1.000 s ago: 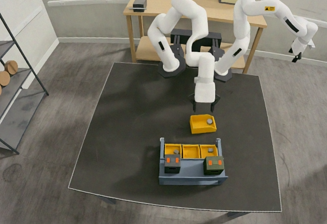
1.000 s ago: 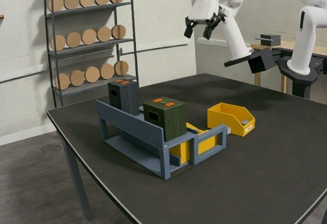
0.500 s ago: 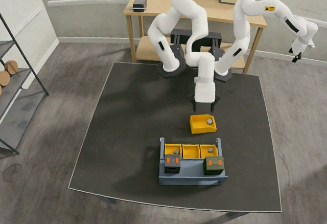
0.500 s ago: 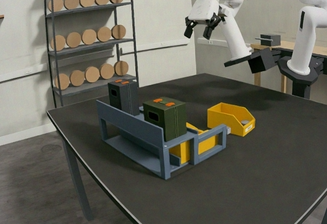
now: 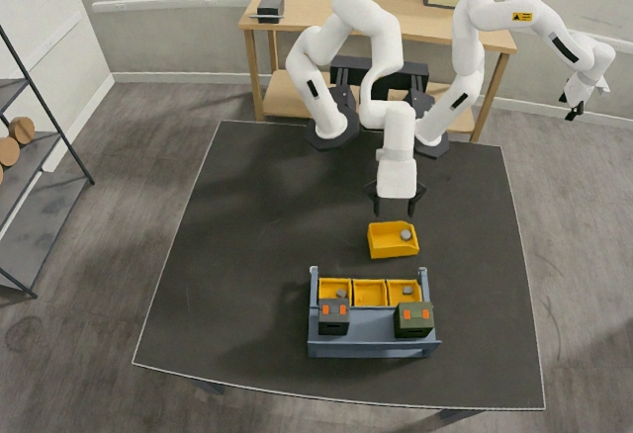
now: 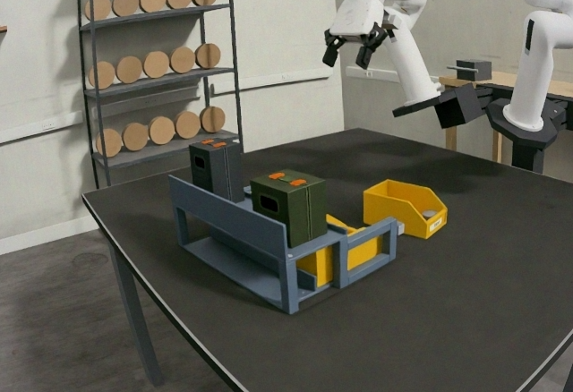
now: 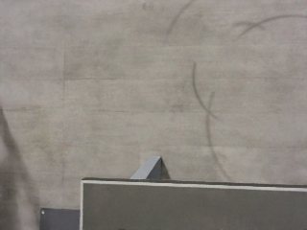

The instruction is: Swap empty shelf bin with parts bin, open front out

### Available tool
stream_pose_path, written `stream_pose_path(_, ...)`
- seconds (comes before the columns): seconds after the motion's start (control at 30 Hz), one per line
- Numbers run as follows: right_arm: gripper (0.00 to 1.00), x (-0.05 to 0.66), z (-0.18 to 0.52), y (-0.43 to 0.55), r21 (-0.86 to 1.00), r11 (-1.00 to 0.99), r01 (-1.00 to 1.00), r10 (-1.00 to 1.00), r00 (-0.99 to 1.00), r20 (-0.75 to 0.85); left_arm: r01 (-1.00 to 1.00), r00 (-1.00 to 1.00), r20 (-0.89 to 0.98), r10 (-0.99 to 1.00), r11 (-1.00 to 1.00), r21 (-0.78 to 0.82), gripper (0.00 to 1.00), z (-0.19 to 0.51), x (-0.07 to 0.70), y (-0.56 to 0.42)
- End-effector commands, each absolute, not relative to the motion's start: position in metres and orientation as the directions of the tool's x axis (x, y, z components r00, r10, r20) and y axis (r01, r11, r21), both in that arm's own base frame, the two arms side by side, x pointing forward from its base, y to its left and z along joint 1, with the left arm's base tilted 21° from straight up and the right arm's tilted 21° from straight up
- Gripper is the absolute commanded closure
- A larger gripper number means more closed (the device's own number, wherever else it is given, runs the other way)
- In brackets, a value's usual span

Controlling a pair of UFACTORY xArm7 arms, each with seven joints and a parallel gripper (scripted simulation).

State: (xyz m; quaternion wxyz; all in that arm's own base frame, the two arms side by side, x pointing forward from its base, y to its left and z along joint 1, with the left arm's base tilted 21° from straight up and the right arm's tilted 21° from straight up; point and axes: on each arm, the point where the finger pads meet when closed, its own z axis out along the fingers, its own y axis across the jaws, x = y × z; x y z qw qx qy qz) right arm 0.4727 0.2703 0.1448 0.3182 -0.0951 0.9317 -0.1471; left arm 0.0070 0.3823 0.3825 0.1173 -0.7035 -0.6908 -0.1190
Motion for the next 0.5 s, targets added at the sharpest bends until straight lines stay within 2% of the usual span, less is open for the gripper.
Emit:
stream_pose_path(0.0,0.0,0.4735,0.1468,0.2717,-0.332,0.939,-0.084,-0.271,-0.777,-0.568,1.0,0.017,0.334,0.943,-0.018,0.0,0.0,0.3844,0.0068,0.3827)
stream_pose_path(0.27,0.0,0.4735,0.1468,0.2717,-0.332,0.939,-0.084,-0.271,-0.777,-0.568,1.0,0.017,0.334,0.943,-0.018,0.0,0.0,0.3844,0.0068,0.3827)
stream_pose_path(0.3,1.0,0.4735,0.1468,0.2717,-0.332,0.939,-0.084,-0.271,-0.777,-0.568,1.0,0.017,0.334,0.943,-0.018,0.0,0.0,0.3844,0.0068,0.3827)
stream_pose_path(0.47,1.0,0.4735,0.1468,0.2717,-0.332,0.939,-0.084,-0.271,-0.777,-0.568,1.0,0.017,0.334,0.943,-0.018,0.0,0.0,0.3844,0.0068,0.3827)
